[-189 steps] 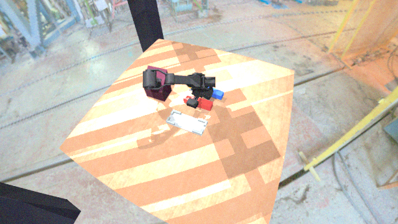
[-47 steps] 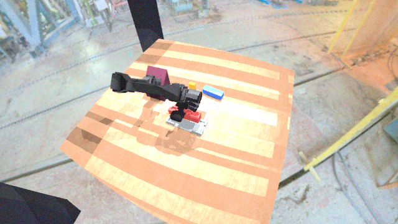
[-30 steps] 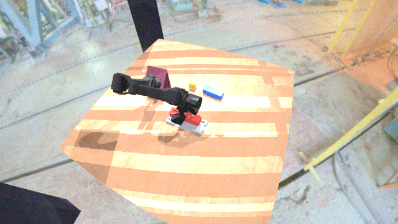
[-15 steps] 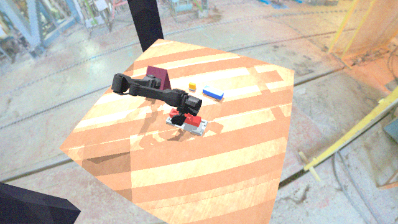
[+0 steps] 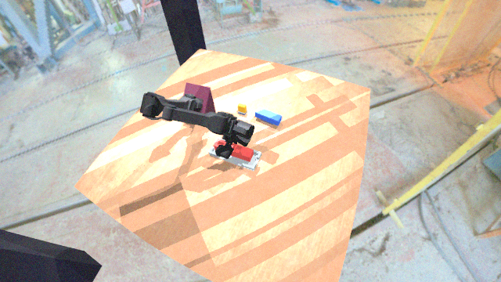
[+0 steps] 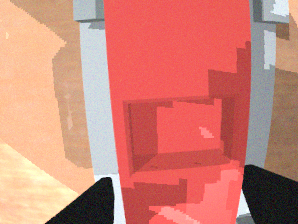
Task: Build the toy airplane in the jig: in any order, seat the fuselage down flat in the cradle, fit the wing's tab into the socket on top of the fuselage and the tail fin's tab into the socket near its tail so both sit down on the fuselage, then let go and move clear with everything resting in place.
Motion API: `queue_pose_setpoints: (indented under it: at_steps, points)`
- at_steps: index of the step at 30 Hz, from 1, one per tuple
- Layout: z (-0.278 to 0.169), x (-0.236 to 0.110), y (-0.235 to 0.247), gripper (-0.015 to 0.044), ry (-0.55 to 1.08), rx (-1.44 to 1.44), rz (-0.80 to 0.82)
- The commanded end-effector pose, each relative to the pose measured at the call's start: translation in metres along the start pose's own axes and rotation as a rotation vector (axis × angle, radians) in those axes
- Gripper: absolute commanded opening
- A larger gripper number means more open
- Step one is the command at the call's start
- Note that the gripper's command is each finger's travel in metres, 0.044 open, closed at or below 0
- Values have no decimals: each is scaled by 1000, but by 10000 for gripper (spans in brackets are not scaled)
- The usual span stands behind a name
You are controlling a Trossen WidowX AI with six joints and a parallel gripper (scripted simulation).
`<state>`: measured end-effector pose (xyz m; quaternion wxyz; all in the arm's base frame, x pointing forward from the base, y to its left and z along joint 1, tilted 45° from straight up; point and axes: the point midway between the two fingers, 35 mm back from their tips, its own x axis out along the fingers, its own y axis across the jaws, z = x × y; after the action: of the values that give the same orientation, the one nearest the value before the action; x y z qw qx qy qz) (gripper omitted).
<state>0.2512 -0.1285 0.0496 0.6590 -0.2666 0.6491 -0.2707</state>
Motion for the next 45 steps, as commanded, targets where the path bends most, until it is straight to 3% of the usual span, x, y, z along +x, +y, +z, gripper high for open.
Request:
queue_pose_setpoints:
  at_steps: [1, 4, 11, 18, 20, 36, 45]
  points:
    - [0, 0, 0, 371, 1, 1, 0]
    - [0, 0, 0, 440, 1, 1, 0]
    - [1, -2, 0, 440, 1, 1, 1]
    - [2, -96, 2, 440, 2, -5, 6]
    - [0, -106, 1, 440, 2, -6, 2]
    - [7, -102, 6, 440, 2, 139, 3]
    - [67, -105, 104, 440, -3, 138, 22]
